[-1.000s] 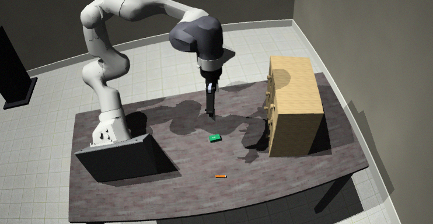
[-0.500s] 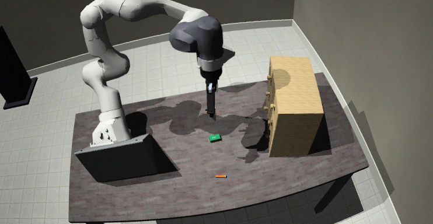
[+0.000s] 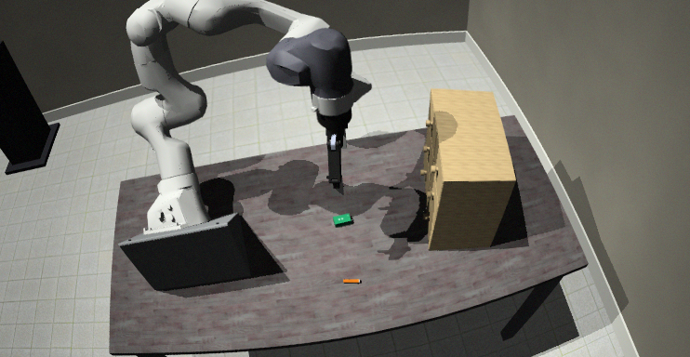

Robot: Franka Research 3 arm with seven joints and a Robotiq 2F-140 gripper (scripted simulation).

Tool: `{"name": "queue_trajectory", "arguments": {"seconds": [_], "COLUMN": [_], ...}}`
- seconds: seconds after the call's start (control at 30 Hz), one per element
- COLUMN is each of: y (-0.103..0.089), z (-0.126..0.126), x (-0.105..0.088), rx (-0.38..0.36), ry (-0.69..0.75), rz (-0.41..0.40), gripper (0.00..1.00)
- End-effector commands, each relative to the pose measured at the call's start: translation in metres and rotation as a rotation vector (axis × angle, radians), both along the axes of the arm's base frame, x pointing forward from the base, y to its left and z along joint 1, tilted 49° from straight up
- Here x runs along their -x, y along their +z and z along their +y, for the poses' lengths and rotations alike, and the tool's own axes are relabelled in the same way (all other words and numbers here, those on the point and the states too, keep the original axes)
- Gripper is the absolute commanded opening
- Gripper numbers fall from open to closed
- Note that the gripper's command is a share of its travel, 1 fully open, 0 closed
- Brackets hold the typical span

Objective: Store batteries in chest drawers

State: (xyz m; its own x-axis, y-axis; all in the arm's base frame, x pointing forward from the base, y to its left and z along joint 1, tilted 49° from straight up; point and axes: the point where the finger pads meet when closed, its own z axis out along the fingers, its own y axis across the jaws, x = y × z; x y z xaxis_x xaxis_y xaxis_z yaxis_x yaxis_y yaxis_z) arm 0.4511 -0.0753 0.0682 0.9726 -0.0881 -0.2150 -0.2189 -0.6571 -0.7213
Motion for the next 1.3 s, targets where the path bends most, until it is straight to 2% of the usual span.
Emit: {"name": "queue_trajectory", "arguments": {"seconds": [0.0,0.17,0.57,0.63,1.13,1.2,1.27], "y": [-0.003,-0.006,-0.027,-0.027,-0.058,-0.058,-0.062], "z": [0.000,0.002,0.019,0.019,0.042,0.042,0.045], "x": [-0.007,-0.010,-0.032,-0.032,-0.063,-0.063,-0.067], "rx": [0.013,0.022,0.085,0.085,0.177,0.177,0.187], "ry": [-0.027,-0.059,-0.272,-0.272,-0.581,-0.581,-0.618], "rz": [-0.040,-0.069,-0.263,-0.263,-0.545,-0.545,-0.579], "gripper": [1.00,1.00,1.00,1.00,1.00,1.00,1.00]}}
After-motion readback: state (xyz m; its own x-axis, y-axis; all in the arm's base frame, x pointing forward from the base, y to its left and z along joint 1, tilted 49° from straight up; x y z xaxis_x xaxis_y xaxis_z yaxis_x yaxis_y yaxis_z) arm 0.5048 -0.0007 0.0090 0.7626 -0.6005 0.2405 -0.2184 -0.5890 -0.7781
